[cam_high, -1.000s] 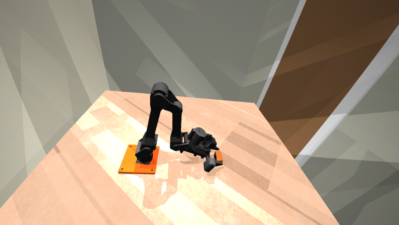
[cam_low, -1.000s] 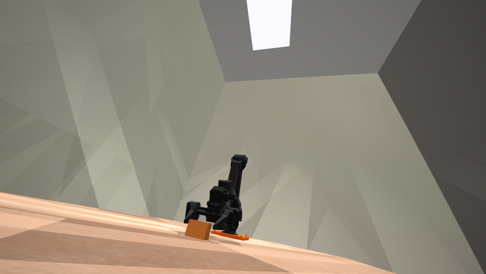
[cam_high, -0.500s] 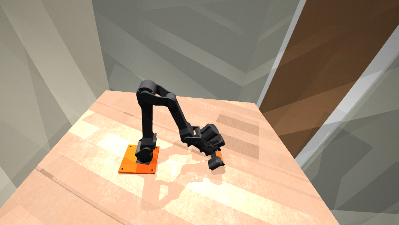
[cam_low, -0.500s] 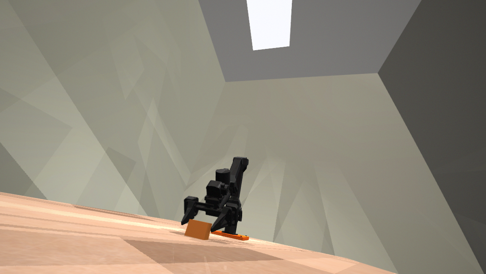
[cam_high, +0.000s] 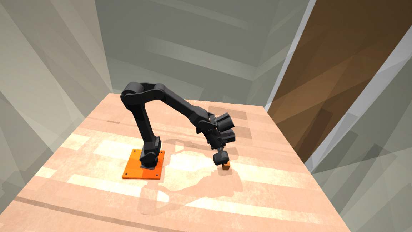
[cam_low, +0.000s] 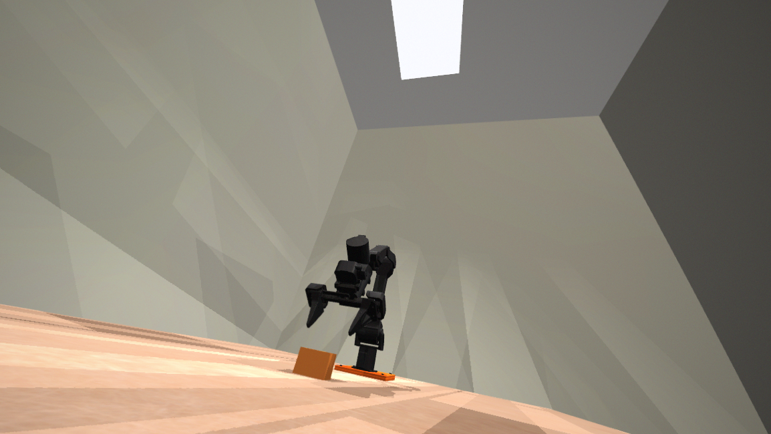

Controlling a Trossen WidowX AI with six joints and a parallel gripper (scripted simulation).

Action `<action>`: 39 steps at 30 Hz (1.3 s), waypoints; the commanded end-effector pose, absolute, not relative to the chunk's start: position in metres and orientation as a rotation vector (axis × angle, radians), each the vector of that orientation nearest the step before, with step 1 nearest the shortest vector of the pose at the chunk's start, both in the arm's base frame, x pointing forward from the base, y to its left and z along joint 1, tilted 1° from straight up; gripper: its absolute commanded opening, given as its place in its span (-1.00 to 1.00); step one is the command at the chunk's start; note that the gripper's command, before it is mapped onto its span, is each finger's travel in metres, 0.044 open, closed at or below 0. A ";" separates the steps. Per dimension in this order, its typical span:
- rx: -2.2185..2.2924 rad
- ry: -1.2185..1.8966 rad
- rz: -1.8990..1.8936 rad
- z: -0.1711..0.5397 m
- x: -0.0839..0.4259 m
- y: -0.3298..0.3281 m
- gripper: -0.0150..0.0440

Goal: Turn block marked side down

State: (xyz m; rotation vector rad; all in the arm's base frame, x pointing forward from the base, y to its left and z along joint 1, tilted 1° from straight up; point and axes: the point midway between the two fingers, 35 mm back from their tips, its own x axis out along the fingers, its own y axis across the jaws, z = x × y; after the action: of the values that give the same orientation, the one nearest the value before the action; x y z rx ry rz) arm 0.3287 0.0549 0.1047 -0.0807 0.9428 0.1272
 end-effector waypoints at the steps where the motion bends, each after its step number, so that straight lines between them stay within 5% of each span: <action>1: -0.075 0.971 0.127 0.115 0.322 0.054 1.00; 21: -0.113 1.516 0.108 0.142 0.360 0.060 1.00; 39: -0.113 1.521 0.108 0.093 0.363 0.060 1.00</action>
State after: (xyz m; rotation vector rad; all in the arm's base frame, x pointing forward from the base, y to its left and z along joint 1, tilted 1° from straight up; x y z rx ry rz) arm 0.3636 0.0597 0.1013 -0.1169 1.5168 0.1076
